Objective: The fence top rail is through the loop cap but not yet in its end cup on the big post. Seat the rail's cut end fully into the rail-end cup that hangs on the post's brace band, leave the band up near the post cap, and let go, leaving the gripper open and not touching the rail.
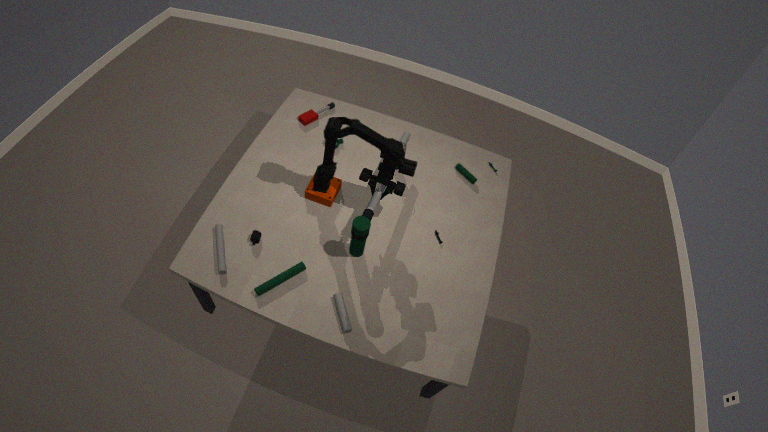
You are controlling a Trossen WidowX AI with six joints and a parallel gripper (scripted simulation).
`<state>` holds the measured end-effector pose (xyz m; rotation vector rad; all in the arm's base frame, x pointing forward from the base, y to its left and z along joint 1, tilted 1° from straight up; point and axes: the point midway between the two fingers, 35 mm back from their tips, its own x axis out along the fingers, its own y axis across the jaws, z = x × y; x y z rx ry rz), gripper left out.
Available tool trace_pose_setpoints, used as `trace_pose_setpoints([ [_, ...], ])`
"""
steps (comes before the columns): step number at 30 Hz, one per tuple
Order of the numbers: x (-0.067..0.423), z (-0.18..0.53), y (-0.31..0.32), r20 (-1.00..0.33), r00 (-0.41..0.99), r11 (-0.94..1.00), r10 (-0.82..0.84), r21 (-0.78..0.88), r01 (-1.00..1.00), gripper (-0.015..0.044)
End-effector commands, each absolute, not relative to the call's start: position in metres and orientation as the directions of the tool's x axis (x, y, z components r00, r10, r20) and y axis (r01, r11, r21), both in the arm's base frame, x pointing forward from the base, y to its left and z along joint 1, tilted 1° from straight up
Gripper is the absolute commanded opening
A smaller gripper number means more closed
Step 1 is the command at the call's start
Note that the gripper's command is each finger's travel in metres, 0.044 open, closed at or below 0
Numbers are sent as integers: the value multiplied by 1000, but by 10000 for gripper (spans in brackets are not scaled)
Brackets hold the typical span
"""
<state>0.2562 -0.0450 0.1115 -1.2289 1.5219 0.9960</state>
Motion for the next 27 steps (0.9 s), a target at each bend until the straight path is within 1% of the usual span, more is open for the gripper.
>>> trace_pose_setpoints([
  [1, 255, 114, -51, -963, -81, 177, -259, 35, -984, 0],
  [18, 255, 112, -51, -965, -88, 177, -248, 44, -983, 0],
  [27, 255, 112, -51, -965, -88, 177, -248, 44, -983, 236],
])
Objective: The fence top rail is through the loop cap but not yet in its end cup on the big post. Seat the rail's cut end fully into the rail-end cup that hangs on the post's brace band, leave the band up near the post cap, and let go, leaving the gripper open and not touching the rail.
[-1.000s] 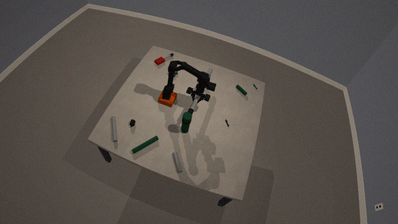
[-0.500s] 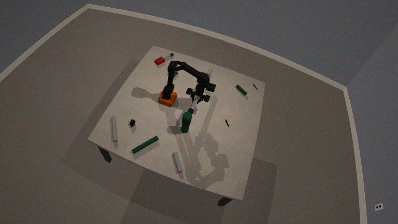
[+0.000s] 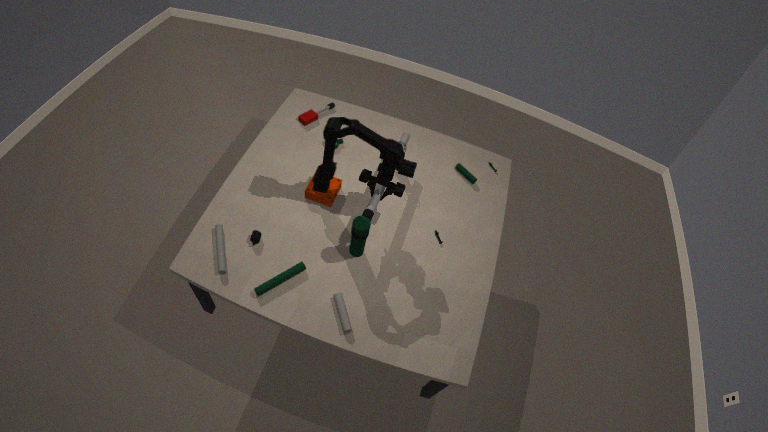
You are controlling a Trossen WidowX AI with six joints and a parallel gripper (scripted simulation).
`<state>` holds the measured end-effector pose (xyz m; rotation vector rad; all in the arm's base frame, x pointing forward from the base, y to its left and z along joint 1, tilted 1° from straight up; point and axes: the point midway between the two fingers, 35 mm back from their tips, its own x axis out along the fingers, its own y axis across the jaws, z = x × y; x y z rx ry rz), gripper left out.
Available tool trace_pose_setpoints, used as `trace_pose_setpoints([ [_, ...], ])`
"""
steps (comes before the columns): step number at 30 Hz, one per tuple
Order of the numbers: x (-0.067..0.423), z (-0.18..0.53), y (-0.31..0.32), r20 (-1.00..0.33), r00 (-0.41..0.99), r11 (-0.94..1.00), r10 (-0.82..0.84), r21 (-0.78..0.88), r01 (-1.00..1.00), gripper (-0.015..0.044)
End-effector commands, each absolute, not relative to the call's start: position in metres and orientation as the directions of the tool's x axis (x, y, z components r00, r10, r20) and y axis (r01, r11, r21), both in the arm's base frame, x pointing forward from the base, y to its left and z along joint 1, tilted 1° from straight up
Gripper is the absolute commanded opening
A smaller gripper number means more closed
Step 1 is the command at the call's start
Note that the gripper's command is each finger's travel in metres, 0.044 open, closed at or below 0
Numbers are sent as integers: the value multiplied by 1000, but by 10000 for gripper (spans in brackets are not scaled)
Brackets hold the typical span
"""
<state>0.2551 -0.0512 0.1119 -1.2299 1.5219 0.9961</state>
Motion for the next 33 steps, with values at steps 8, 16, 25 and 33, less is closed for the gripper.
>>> trace_pose_setpoints([
  [8, 260, 128, -34, -966, -87, 176, -245, 44, -983, 440],
  [16, 262, 150, -10, -966, -87, 176, -243, 44, -983, 440],
  [25, 265, 181, -5, -965, -78, 137, -248, 45, -990, 440],
  [33, 266, 187, -3, -965, -78, 131, -249, 46, -990, 440],
])
